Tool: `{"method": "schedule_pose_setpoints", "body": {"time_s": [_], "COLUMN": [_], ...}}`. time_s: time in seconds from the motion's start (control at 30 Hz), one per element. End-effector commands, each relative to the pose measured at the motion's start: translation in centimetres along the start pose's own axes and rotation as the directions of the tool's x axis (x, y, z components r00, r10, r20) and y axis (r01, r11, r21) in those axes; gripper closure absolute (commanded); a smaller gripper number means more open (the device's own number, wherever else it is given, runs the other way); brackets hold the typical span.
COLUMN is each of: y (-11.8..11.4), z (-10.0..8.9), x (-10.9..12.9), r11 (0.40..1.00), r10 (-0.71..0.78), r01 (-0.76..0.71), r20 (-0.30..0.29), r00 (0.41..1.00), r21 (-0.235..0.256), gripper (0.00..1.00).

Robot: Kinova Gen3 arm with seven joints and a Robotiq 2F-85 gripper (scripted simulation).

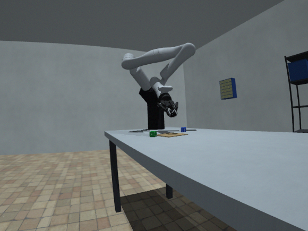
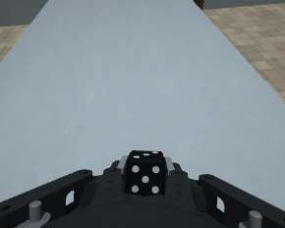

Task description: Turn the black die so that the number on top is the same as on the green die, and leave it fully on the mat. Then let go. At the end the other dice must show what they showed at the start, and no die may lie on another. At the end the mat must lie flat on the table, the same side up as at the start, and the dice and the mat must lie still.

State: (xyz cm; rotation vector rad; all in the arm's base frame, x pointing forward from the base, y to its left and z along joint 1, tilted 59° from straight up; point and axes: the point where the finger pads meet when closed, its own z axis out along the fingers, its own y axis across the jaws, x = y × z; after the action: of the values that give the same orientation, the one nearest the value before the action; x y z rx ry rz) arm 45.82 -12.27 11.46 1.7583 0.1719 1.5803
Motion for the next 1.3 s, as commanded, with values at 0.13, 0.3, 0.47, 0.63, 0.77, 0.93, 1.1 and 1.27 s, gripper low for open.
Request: {"method": "schedule_pose_setpoints", "body": {"time_s": [0.13, 0.3, 0.47, 0.63, 0.77, 0.93, 1.1, 1.27], "y": [0.25, 0.24, 0.24, 0.24, 0.24, 0.24, 0.24, 0.26], "z": [-0.26, -0.33, -0.33, -0.37, -0.41, -0.42, -0.24, 0.10], "x": [-2.48, -2.54, -2.57, -2.60, -2.62, -2.63, -2.80, -3.15], "r11": [0.998, 0.998, 0.998, 0.998, 0.998, 0.998, 0.998, 0.998], "r10": [-0.060, -0.058, -0.056, -0.056, -0.055, -0.055, -0.055, -0.055], "r01": [0.060, 0.061, 0.061, 0.061, 0.061, 0.061, 0.061, 0.061], "r20": [-0.080, -0.182, -0.248, -0.270, -0.282, -0.284, -0.284, -0.284], "r00": [0.995, 0.982, 0.967, 0.961, 0.958, 0.957, 0.957, 0.957], "r21": [0.010, 0.011, 0.011, 0.012, 0.012, 0.013, 0.013, 0.013], "gripper": [0.74, 0.74, 0.74, 0.74, 0.74, 0.74, 0.74, 0.74]}}
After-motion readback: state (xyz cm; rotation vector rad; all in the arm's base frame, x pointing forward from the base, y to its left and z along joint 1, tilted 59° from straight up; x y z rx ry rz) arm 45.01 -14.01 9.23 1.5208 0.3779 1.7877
